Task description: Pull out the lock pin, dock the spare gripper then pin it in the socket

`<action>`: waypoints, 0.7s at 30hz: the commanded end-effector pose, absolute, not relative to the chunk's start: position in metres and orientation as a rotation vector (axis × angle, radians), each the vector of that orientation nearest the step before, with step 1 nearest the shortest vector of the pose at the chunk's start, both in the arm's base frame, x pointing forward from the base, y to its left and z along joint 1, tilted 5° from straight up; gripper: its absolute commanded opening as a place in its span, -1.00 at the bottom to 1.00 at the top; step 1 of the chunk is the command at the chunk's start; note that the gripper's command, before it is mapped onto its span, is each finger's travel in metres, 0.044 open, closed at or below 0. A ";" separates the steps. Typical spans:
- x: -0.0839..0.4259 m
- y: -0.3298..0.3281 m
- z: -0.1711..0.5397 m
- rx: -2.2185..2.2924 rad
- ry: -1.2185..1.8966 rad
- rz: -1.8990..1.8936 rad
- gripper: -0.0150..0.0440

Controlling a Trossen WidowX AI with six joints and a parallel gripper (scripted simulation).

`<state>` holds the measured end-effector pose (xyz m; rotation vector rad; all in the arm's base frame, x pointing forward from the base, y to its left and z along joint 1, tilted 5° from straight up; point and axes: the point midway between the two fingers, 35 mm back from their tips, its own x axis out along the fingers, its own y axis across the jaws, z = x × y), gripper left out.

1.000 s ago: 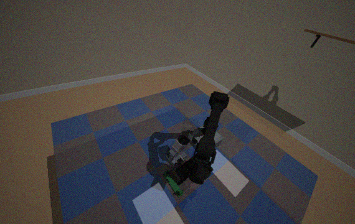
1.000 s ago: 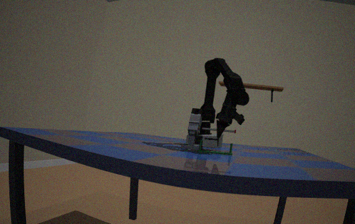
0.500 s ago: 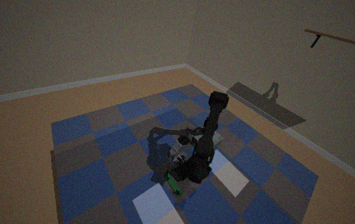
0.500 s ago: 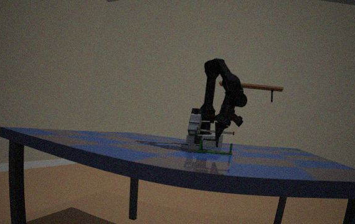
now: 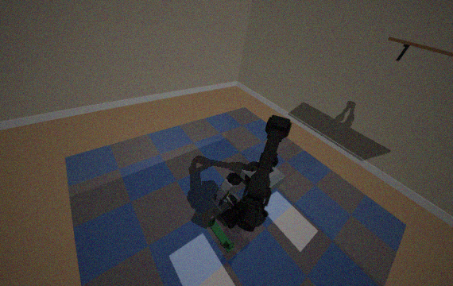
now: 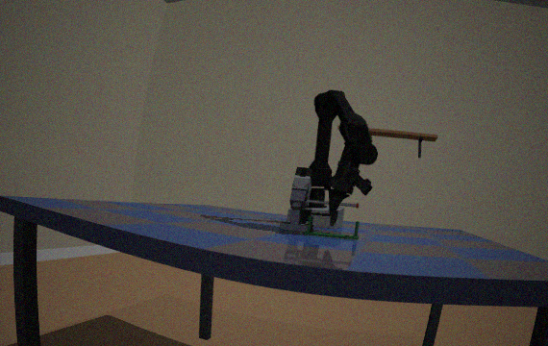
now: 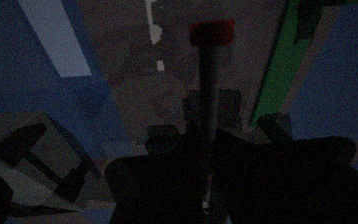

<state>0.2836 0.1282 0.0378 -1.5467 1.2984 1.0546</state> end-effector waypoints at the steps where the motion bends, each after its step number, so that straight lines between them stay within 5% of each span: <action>1: 0.284 0.125 0.038 -1.552 1.297 1.056 -0.49; 21: 0.285 0.113 0.038 -1.551 1.296 1.056 -0.49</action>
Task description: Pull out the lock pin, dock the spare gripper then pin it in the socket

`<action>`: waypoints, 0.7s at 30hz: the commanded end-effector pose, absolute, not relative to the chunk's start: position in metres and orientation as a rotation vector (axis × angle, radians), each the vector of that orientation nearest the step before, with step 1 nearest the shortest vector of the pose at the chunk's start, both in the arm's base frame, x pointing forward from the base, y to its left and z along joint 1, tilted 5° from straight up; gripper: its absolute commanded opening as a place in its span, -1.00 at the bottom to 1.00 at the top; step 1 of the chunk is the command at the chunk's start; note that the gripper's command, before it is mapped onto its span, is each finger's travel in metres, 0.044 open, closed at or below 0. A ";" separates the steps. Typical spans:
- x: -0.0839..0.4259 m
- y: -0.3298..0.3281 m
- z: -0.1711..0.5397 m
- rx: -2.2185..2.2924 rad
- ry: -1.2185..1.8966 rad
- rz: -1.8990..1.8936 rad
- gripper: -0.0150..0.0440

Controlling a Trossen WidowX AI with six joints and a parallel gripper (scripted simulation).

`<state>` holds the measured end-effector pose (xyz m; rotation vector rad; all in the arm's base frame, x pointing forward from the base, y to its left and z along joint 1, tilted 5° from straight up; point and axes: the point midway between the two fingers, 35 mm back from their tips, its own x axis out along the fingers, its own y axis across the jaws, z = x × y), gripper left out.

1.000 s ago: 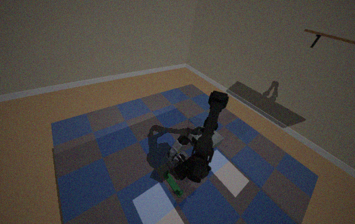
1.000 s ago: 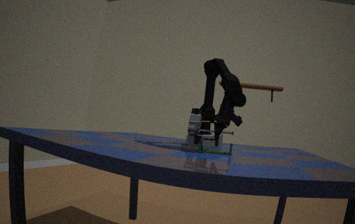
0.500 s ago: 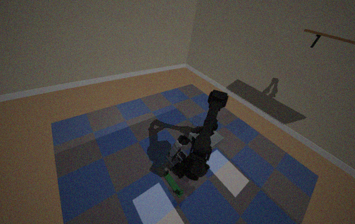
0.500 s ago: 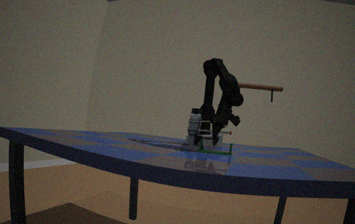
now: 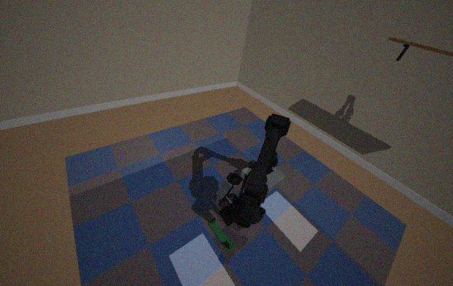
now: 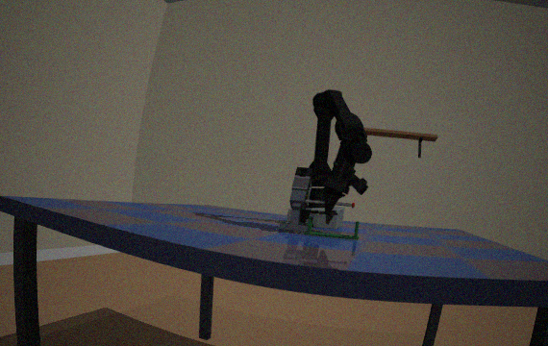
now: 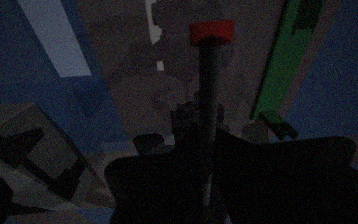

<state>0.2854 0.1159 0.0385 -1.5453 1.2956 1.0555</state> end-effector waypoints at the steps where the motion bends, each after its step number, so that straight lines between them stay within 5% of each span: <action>1: 0.285 0.112 0.038 -1.551 1.295 1.056 -0.49; 21: 0.288 0.101 0.039 -1.549 1.296 1.058 -0.49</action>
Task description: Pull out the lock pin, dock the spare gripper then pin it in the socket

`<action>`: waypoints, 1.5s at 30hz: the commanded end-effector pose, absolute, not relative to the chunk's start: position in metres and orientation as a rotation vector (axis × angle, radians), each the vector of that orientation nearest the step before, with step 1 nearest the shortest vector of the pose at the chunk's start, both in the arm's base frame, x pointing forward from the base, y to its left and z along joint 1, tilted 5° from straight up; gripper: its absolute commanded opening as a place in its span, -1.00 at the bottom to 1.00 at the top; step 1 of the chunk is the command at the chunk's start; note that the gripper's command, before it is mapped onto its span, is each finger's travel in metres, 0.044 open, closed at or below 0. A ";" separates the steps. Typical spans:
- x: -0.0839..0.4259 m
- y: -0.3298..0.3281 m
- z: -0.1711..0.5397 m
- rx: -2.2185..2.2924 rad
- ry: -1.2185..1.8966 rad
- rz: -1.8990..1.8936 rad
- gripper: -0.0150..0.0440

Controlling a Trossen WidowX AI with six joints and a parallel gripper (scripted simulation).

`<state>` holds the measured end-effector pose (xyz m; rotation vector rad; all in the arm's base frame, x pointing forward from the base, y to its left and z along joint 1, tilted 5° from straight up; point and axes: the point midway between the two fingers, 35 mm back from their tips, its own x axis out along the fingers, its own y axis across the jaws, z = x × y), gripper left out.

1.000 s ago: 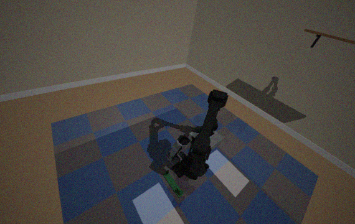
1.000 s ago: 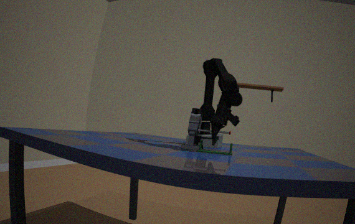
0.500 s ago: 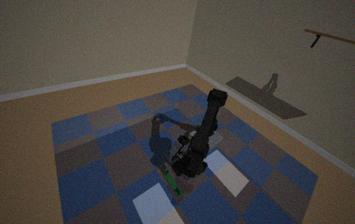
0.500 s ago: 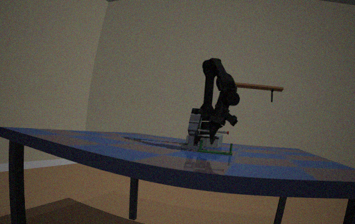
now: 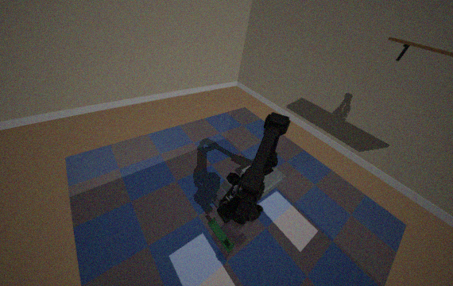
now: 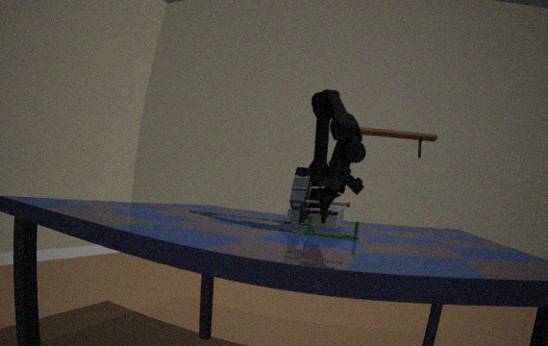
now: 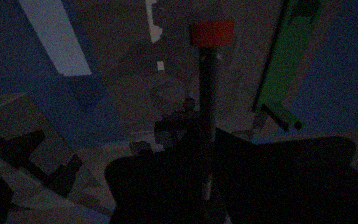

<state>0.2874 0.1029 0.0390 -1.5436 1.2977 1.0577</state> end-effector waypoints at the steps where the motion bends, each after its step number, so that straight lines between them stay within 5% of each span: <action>1: 0.289 0.100 0.039 -1.549 1.296 1.058 -0.49; 41: 0.291 0.077 0.040 -1.547 1.299 1.064 -0.49; 45: 0.291 0.078 0.040 -1.542 1.301 1.063 -0.14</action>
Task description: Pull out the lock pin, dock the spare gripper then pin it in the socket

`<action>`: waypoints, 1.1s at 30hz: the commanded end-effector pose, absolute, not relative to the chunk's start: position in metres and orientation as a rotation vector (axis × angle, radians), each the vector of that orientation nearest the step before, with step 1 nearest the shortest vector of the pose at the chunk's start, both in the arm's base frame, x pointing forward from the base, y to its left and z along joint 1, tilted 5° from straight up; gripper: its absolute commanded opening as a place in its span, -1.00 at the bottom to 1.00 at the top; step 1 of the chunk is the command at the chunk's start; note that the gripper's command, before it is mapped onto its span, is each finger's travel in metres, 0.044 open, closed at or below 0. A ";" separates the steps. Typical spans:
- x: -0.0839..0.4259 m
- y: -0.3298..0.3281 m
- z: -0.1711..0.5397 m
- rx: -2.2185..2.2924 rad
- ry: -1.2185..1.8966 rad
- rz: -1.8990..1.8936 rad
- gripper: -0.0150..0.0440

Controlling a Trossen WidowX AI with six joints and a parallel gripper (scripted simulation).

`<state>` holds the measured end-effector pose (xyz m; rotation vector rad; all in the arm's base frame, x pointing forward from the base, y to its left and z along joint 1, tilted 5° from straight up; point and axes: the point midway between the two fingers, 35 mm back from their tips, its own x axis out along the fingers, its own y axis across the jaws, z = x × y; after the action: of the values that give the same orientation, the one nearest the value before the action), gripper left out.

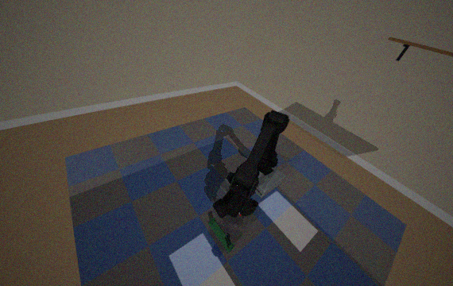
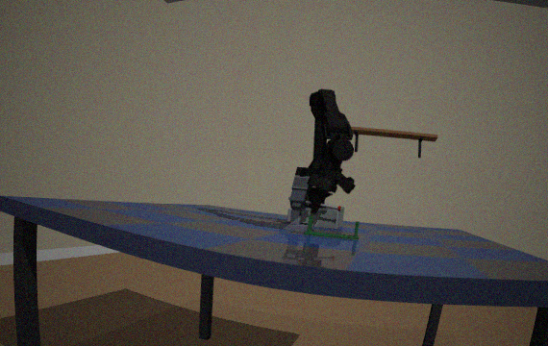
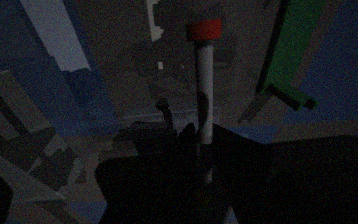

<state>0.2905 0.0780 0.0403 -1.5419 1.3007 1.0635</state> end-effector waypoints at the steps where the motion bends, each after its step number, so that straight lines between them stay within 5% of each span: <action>1: 0.291 0.078 0.040 -1.542 1.301 1.063 -0.05; 4: 0.291 0.078 0.040 -1.542 1.301 1.063 0.19; 33: 0.279 0.114 0.079 -1.556 1.312 1.084 0.19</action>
<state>0.2795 0.1082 0.0726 -1.5586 1.3131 1.0845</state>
